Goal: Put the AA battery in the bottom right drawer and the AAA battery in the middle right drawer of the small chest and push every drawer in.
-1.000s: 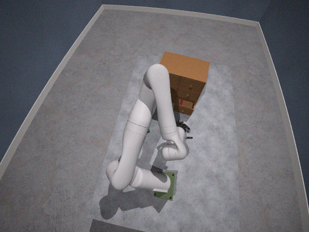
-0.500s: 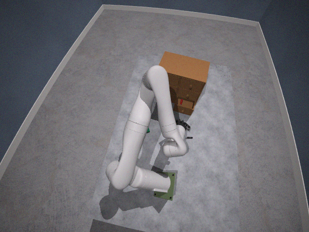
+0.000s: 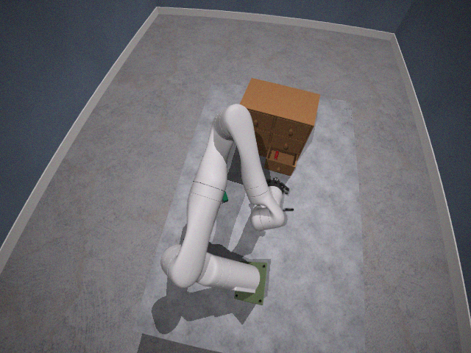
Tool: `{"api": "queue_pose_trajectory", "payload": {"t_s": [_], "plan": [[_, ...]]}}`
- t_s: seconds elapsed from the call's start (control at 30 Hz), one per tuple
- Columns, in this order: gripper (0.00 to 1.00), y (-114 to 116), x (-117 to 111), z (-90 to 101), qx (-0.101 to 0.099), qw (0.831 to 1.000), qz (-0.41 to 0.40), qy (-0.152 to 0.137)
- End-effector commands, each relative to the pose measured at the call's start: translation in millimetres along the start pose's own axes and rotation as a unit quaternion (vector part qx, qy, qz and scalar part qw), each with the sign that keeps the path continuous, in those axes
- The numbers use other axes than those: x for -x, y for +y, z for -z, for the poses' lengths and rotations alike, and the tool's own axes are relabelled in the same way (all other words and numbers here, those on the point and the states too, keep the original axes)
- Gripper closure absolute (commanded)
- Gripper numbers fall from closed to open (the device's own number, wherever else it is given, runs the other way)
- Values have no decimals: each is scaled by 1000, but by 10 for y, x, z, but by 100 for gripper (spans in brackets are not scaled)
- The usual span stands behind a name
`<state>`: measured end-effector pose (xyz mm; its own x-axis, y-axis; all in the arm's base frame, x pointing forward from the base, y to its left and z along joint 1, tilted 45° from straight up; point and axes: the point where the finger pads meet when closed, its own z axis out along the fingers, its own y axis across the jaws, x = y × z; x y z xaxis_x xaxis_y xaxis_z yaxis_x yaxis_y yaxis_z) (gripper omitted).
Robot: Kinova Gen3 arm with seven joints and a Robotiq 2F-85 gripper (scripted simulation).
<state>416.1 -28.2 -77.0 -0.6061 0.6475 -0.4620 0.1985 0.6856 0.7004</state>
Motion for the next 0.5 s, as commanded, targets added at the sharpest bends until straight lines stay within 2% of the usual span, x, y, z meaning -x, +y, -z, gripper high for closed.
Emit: {"api": "queue_pose_trajectory", "payload": {"t_s": [0.0,0.47], "plan": [[100,13,-21,-54,2,1000,2,2],[100,13,-26,-81,2,1000,2,2]]}}
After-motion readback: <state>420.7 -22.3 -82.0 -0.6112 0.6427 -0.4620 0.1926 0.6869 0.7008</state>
